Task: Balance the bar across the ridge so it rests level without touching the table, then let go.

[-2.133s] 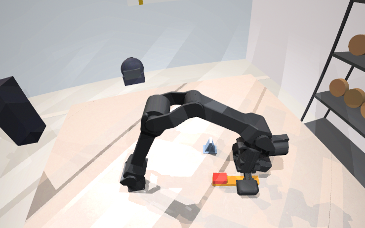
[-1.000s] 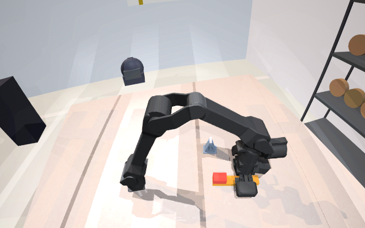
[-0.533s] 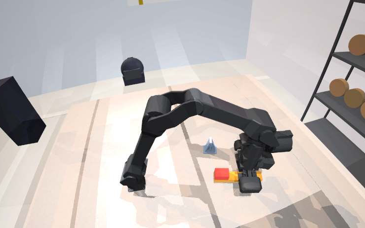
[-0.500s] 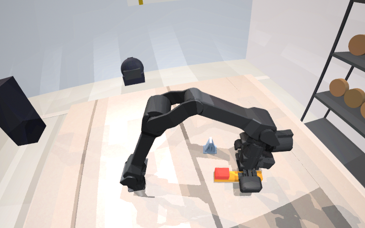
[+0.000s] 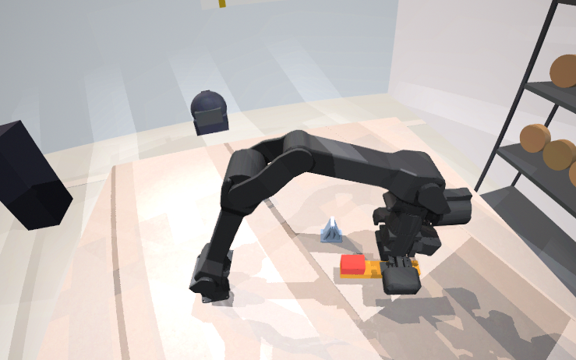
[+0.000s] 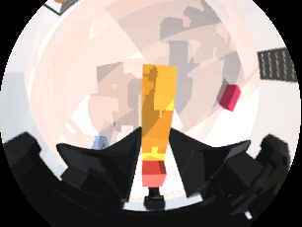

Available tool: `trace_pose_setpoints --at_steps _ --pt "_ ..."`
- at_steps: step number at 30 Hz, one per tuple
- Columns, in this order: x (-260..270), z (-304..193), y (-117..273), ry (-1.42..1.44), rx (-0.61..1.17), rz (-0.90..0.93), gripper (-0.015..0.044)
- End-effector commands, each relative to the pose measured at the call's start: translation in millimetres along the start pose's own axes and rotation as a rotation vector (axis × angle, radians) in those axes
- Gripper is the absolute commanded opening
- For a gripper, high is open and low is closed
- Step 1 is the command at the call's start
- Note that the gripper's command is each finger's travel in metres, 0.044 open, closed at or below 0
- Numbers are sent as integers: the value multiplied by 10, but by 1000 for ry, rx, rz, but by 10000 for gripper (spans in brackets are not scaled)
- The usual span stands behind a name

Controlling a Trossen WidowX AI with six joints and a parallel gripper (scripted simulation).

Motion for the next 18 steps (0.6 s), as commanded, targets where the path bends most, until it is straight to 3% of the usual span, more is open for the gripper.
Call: trace_pose_setpoints --at_steps 1,18 --pt "-5 -6 135 4 -10 -2 0" --pt "125 -86 408 4 -10 -2 0"
Point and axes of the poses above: the point midway between the two fingers, 35 mm back from their tips, its own y axis back along the fingers, its own x axis across the jaws, z = x × y, the point moved 1 cm from there along y, back along the fingers, and after that the axes turned 1 degree about -y, right-handed, at the moved point
